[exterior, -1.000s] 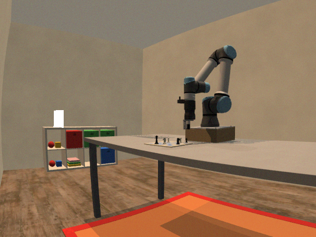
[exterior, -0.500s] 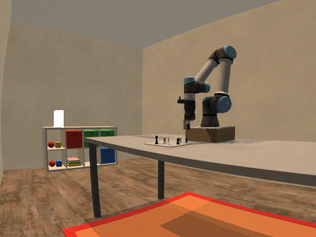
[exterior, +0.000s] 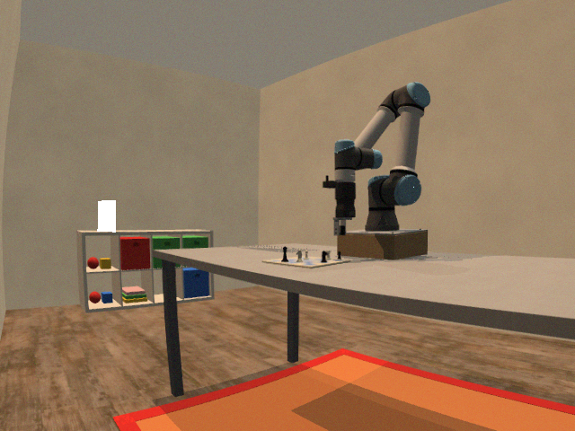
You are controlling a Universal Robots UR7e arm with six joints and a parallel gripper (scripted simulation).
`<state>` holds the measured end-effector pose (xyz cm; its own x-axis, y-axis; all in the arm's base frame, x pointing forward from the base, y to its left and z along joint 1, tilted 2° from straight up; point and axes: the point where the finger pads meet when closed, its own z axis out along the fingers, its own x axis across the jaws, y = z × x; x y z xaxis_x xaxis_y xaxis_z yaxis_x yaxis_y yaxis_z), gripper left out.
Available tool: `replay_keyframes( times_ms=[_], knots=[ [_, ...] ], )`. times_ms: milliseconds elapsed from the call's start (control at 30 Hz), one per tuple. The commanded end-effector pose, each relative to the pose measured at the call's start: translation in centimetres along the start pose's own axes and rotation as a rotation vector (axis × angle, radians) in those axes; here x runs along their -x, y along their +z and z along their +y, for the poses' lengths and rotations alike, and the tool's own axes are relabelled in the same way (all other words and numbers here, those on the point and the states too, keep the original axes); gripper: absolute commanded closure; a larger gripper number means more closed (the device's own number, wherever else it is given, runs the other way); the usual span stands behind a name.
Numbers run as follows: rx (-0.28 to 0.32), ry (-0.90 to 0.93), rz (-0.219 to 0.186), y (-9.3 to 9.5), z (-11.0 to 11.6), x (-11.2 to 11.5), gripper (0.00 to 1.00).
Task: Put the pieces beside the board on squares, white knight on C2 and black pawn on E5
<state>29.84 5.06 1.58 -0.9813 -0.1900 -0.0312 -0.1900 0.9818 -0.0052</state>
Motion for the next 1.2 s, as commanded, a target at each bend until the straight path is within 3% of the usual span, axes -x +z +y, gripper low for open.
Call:
replay_keyframes(
  times_ms=[0,467,1167],
  knots=[
    [0.0,0.0,-0.001,0.0,0.0,0.0,0.32],
    [0.0,0.0,-0.001,0.4,0.0,0.0,0.32],
    [0.0,0.0,-0.001,3.0,-0.1,0.0,0.32]
  ],
)
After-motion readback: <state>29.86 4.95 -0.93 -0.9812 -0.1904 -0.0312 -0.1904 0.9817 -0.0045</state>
